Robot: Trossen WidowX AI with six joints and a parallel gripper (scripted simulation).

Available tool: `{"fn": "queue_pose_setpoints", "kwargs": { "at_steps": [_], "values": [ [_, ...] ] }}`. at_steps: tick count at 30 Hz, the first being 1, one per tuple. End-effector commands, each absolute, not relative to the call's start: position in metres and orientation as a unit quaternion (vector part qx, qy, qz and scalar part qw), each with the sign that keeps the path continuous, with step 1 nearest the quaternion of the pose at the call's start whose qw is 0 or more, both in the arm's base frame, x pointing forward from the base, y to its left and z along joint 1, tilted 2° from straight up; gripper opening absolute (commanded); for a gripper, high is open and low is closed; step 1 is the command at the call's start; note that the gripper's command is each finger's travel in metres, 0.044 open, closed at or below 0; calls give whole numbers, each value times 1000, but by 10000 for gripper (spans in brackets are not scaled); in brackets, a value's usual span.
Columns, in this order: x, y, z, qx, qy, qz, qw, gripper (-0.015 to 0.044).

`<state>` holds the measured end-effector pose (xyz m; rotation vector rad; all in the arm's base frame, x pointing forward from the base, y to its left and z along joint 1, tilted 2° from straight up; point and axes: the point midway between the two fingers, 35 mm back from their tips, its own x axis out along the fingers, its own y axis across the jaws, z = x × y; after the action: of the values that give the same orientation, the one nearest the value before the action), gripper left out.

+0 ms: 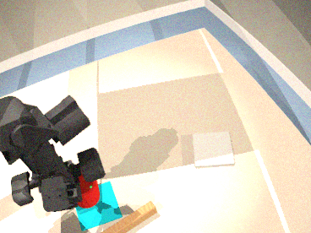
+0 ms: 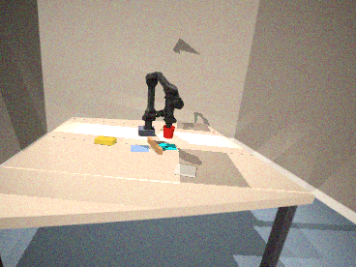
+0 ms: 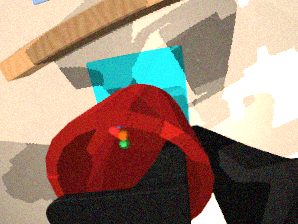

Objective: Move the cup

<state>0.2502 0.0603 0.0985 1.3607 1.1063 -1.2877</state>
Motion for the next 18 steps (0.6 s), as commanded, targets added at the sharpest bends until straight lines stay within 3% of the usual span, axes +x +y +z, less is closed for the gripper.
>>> {"fn": "queue_pose_setpoints", "kwargs": {
  "at_steps": [1,18],
  "values": [
    [251,61,94,554,448,-525,465,0],
    [252,63,71,554,448,-525,465,0]
  ]
}}
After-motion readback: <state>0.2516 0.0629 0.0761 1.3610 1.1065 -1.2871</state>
